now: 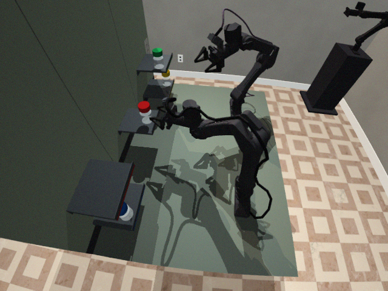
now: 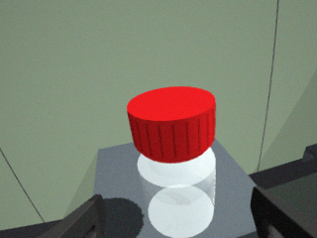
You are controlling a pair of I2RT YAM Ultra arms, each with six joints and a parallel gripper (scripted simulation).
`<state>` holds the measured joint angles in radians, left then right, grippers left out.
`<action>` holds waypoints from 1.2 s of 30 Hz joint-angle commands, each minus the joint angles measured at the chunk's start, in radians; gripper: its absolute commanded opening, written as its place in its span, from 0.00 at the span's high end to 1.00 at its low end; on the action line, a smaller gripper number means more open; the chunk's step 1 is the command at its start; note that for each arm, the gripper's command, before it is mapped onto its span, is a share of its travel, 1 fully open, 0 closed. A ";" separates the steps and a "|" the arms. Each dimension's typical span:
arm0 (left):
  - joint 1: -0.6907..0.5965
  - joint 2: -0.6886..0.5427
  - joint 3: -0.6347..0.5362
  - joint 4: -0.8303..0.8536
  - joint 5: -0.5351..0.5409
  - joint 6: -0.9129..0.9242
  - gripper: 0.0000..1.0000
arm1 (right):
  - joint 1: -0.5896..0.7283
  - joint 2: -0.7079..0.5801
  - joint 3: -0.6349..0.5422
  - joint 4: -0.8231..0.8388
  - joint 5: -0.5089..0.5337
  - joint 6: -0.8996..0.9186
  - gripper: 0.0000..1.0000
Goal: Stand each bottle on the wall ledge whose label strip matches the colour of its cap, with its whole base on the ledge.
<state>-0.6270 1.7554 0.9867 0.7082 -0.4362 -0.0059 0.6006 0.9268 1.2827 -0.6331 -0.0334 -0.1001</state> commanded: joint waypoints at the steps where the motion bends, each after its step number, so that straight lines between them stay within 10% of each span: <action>1: 0.010 -0.023 0.065 -0.014 0.012 0.007 0.19 | 0.008 -0.008 0.027 -0.005 0.010 -0.001 0.13; 36: 0.057 0.118 0.304 -0.121 0.059 0.006 0.19 | 0.008 -0.008 0.027 -0.005 0.010 -0.001 0.13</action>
<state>-0.5804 1.8683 1.2438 0.5983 -0.3893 -0.0044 0.6006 0.9268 1.2827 -0.6334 -0.0326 -0.1001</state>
